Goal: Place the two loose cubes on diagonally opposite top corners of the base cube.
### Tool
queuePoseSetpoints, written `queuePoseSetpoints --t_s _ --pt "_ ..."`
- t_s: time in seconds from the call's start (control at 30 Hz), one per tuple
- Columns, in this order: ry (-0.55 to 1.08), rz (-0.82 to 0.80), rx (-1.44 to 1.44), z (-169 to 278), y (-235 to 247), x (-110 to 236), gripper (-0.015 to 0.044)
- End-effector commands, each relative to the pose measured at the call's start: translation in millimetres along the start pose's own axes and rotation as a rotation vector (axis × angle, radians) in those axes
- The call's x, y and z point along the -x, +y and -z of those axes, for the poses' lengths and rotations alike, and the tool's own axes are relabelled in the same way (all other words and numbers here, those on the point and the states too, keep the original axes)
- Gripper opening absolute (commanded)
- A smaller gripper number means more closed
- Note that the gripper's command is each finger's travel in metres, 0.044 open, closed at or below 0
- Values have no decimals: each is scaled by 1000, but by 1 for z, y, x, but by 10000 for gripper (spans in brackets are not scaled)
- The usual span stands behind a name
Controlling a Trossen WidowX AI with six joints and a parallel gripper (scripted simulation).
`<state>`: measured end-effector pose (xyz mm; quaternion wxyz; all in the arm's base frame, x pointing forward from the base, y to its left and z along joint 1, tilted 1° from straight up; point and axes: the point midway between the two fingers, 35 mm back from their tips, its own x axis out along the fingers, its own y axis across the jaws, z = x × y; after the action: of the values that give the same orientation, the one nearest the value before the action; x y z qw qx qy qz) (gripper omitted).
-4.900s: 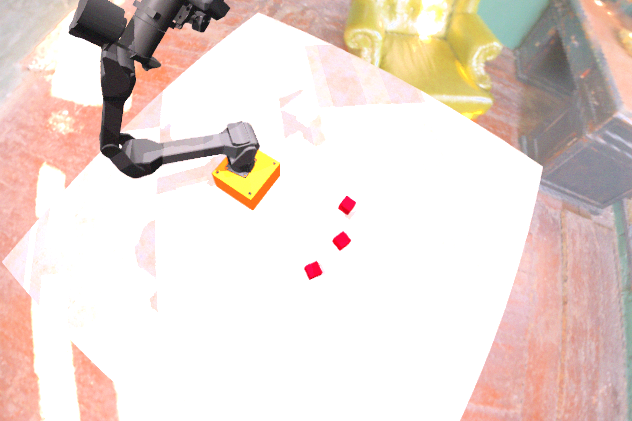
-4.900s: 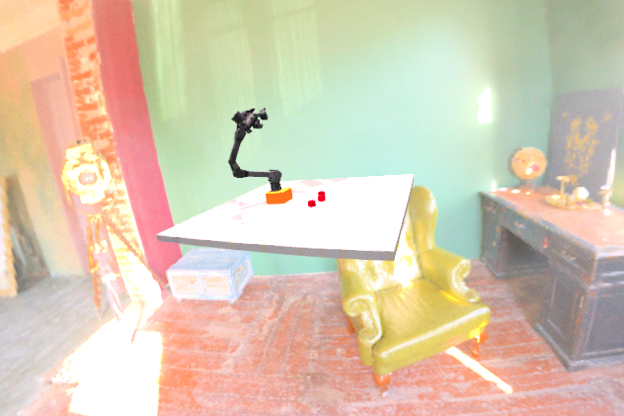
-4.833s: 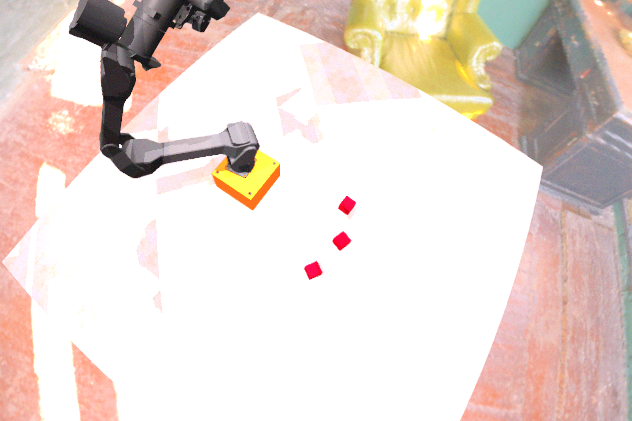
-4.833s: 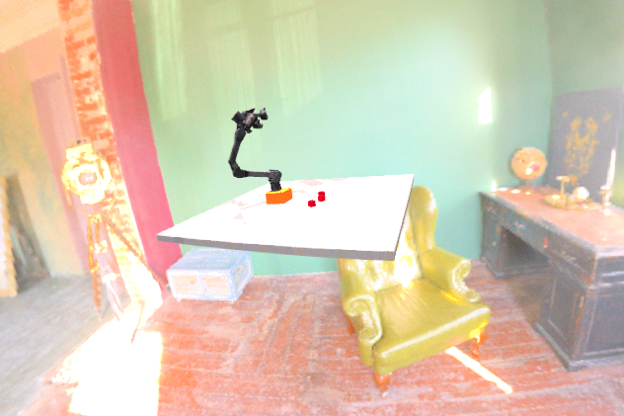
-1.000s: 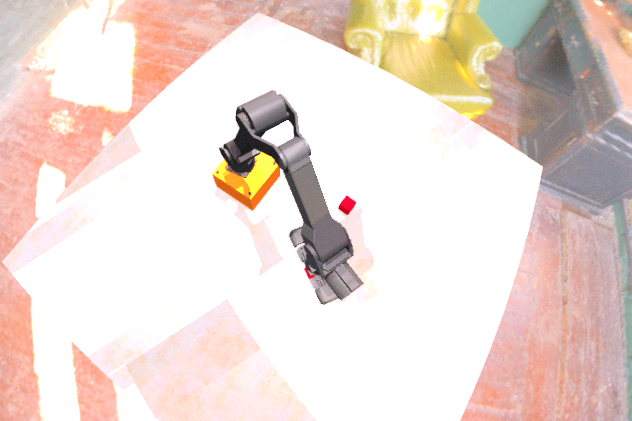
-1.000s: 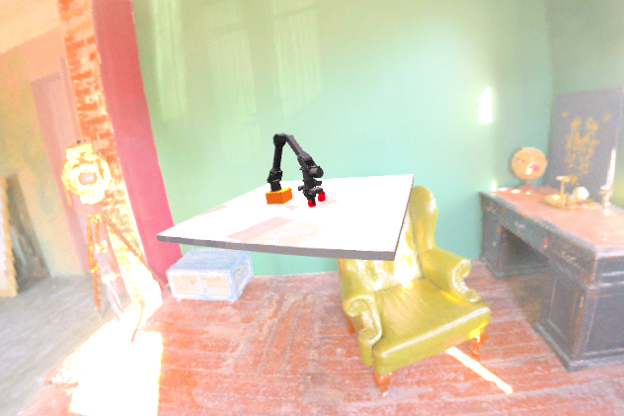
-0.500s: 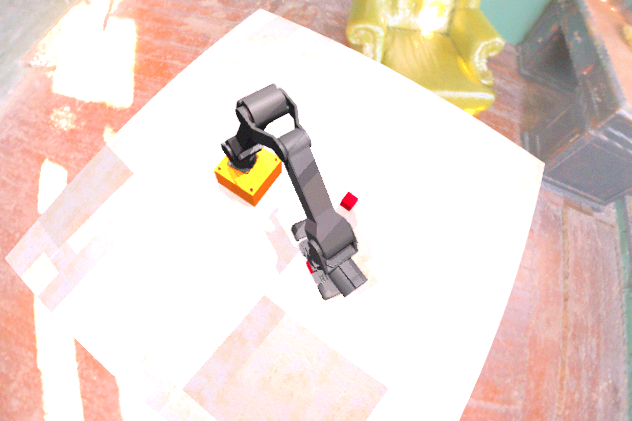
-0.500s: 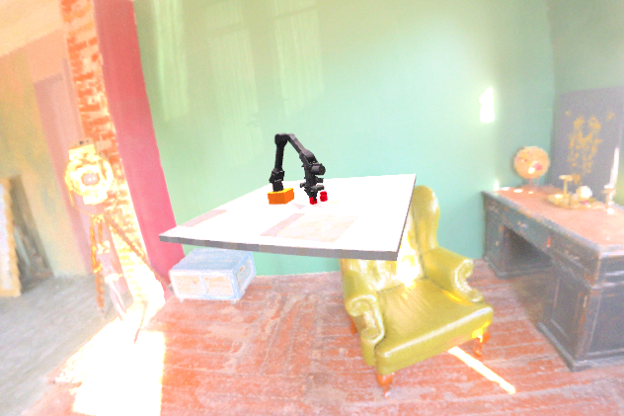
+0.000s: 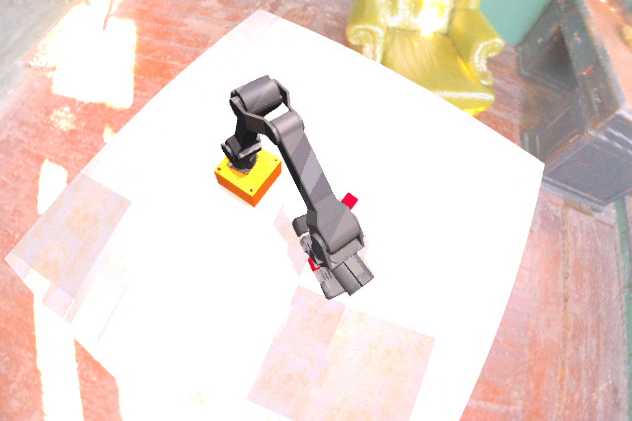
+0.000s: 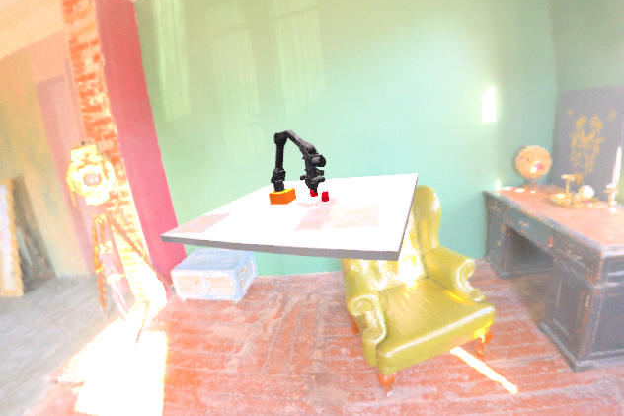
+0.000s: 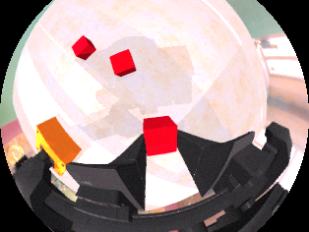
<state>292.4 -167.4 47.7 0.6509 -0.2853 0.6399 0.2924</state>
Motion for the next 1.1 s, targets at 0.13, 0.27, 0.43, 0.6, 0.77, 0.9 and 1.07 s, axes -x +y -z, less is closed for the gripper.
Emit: queuePoseSetpoints --t_s 0.13,0.27,0.43,0.6,0.77,0.9,1.07 --pt "0 19 -1 1 0 31 105" --pt "0 19 -1 1 2 42 105" --pt "0 19 -3 -1 3 42 105" --pt "-1 19 -18 -16 7 39 105" --pt "-3 18 -34 -32 12 36 105" --pt "-4 18 -46 -44 17 33 105" --pt "-5 17 -62 -59 23 30 105"
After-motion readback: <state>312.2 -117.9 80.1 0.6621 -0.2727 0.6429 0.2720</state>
